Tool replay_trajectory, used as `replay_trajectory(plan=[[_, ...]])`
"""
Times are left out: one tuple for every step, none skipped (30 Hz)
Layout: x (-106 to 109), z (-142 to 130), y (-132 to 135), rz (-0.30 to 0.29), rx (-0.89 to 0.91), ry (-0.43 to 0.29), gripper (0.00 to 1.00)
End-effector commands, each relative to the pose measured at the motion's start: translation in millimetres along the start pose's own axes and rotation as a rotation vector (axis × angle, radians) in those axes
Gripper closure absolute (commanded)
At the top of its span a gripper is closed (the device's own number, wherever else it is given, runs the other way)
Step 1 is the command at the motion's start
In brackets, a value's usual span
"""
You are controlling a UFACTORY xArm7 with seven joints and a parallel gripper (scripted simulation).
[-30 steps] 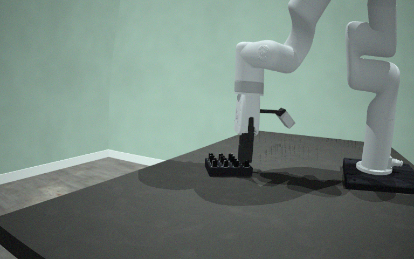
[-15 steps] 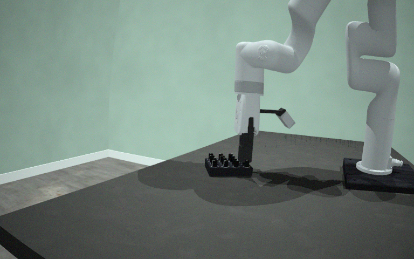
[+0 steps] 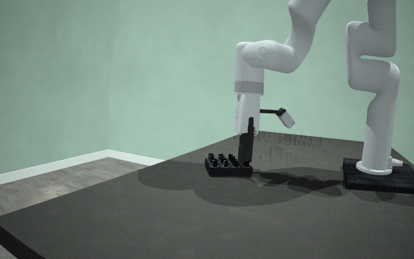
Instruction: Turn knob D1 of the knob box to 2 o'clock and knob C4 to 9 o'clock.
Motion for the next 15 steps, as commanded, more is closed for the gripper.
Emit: replay_trajectory(plan=[[0.9, -0.9, -0.3, 0.0, 0.0, -0.003, 0.92], [0.9, -0.9, -0.3, 0.0, 0.0, -0.003, 0.92], [0.9, -0.9, -0.3, 0.0, 0.0, -0.003, 0.92], [0.9, -0.9, -0.3, 0.0, 0.0, -0.003, 0.92], [0.9, -0.9, -0.3, 0.0, 0.0, -0.003, 0.92], [0.9, -0.9, -0.3, 0.0, 0.0, -0.003, 0.92], [0.9, -0.9, -0.3, 0.0, 0.0, -0.003, 0.92], [0.9, -0.9, -0.3, 0.0, 0.001, -0.003, 0.92], [0.9, -0.9, -0.3, 0.0, 0.002, -0.003, 0.92], [0.9, -0.9, -0.3, 0.0, 0.003, -0.003, 0.92], [0.9, -0.9, -0.3, 0.0, 0.003, -0.003, 0.92], [0.9, -0.9, -0.3, 0.0, 0.003, -0.003, 0.92], [0.9, -0.9, -0.3, 0.0, 0.004, -0.003, 0.92], [0.9, -0.9, -0.3, 0.0, 0.006, -0.003, 0.92], [0.9, -0.9, -0.3, 0.0, 0.009, -0.003, 0.92]])
Point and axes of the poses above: the point where the finger pads meet when closed, its own x axis back along the fingers, its own y axis across the jaws, z = x × y, the point moved 9 cm from there along x, back along the fingers, and after that the axes turned 5 degrees about -x, right-handed, at the moved point
